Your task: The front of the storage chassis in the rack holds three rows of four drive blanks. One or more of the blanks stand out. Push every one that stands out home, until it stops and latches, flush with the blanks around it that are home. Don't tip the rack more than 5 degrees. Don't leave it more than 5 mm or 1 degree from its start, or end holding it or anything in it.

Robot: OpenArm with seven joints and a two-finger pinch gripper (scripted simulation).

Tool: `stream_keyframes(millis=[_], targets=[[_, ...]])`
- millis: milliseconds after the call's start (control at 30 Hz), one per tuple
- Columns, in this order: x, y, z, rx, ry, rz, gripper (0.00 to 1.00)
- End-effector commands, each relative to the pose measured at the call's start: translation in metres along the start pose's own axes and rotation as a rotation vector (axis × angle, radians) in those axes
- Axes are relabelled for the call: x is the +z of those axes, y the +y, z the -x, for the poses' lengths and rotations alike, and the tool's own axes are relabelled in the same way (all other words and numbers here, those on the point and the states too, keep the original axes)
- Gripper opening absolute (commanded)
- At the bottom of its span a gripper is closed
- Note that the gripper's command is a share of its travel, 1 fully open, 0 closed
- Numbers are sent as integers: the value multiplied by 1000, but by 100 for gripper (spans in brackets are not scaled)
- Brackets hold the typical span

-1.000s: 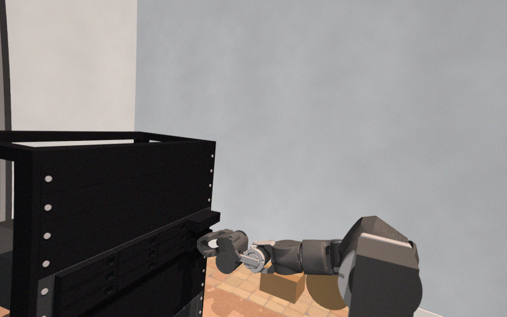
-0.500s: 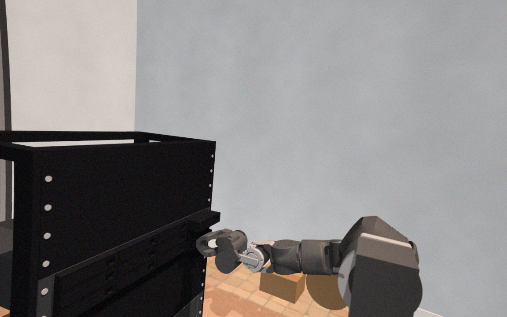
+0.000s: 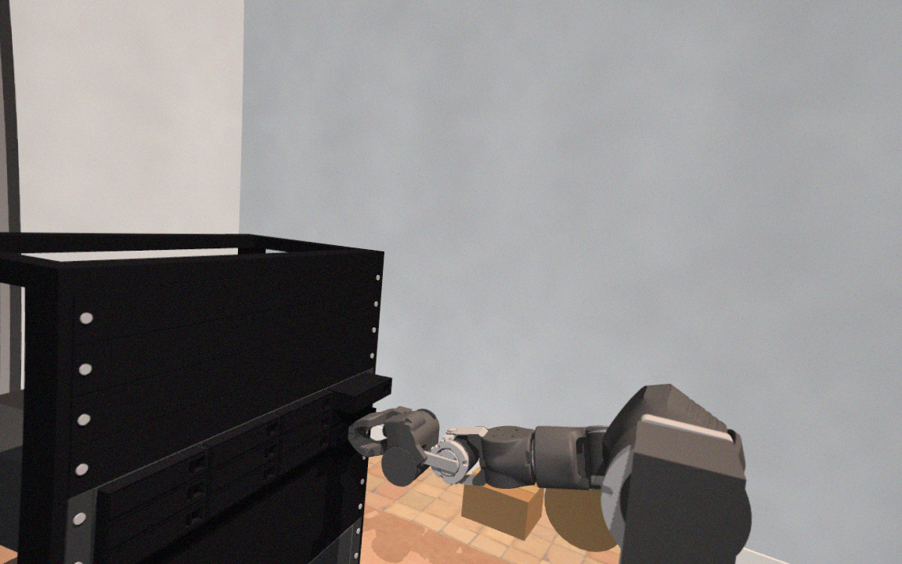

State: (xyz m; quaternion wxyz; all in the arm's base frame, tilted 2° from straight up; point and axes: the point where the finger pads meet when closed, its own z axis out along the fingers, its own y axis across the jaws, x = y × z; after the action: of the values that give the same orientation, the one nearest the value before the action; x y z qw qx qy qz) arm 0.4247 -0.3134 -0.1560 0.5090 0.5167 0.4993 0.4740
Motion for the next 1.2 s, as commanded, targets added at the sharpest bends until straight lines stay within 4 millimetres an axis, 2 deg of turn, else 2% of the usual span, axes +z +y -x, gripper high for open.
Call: stream_keyframes(millis=[0, 1167], targets=[[2, 0, -3, 2, 9, -4, 0], [9, 2, -3, 2, 10, -2, 0]])
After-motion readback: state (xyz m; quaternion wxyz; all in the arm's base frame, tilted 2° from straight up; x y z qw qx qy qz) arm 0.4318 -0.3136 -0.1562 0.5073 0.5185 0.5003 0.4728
